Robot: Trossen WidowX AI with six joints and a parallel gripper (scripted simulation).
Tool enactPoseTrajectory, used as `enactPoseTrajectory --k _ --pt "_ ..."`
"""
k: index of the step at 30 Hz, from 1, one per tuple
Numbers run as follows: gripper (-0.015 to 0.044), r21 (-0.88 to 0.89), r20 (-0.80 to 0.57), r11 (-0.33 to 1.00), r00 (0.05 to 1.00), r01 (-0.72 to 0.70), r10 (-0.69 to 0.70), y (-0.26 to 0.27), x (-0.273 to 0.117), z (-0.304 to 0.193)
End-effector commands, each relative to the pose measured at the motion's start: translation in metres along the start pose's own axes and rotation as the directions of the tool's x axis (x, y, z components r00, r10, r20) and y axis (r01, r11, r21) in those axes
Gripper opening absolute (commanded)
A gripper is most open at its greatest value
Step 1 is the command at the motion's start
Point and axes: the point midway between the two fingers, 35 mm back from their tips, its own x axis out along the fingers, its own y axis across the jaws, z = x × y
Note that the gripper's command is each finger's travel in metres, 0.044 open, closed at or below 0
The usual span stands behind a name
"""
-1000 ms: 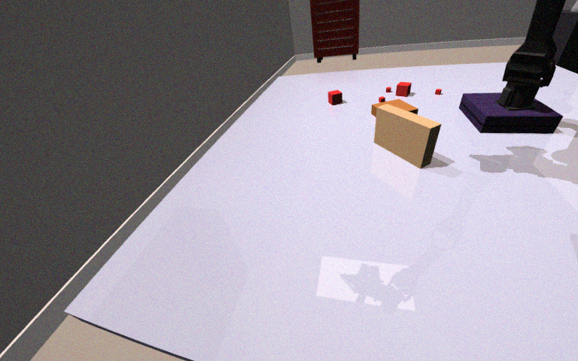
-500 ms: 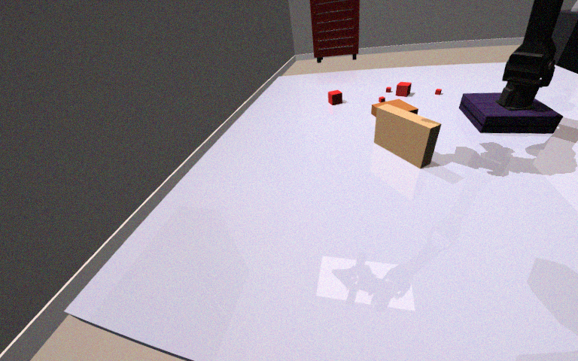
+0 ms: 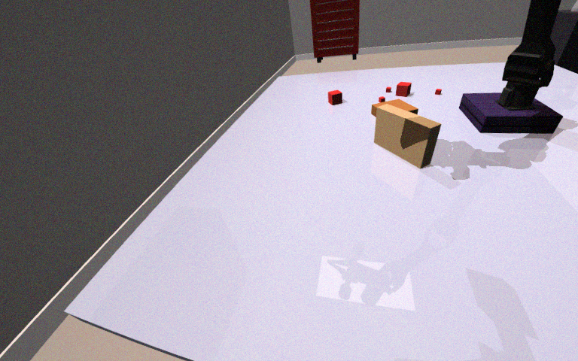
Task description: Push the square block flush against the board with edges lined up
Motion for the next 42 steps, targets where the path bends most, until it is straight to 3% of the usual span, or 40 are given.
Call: enactPoseTrajectory --k 1,11,22,32,42 --pt "0.0 -0.134 -0.076 0.991 0.997 0.019 -0.03 -0.013 0.008 -0.018" --pt "0.0 -0.406 -0.244 0.914 0.963 0.007 -0.115 -0.045 0.018 -0.053" --pt "0.0 -0.633 -0.424 0.768 0.874 -0.097 -0.239 -0.087 0.02 -0.088" --pt "0.0 -0.736 -0.57 0.625 0.737 -0.261 -0.363 -0.128 0.011 -0.117" --pt "0.0 -0.722 -0.69 0.511 0.542 -0.467 -0.479 -0.169 -0.009 -0.139"
